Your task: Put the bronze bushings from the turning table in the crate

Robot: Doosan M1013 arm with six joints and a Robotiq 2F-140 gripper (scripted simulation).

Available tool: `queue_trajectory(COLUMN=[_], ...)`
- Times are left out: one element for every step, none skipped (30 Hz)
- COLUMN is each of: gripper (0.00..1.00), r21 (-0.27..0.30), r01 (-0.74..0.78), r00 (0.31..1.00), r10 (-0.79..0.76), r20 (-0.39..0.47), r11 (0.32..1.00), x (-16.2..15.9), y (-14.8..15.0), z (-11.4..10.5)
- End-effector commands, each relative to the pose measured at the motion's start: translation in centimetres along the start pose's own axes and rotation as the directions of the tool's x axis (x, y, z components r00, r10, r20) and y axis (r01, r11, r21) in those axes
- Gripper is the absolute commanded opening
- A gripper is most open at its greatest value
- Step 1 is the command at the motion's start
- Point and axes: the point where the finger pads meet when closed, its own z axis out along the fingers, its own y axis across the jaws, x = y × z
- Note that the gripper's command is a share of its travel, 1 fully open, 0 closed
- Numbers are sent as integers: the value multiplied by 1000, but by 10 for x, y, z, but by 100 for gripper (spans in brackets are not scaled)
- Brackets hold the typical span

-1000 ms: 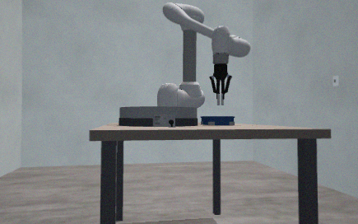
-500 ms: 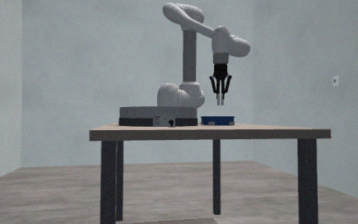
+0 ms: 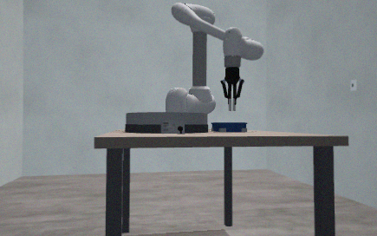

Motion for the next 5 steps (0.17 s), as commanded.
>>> queue_trajectory(gripper=[10, 10, 10, 10, 10], r21=[-9, -9, -9, -9, -9], r01=[1, 1, 1, 1, 1], r00=[1000, 1000, 1000, 1000, 1000], r10=[-1, -1, -1, -1, -1], r20=[0, 0, 0, 0, 0], r11=[1000, 1000, 1000, 1000, 1000], x=[0, 0, 0, 0, 0], y=[4, 4, 4, 4, 4], z=[-6, -6, -6, -6, -6])
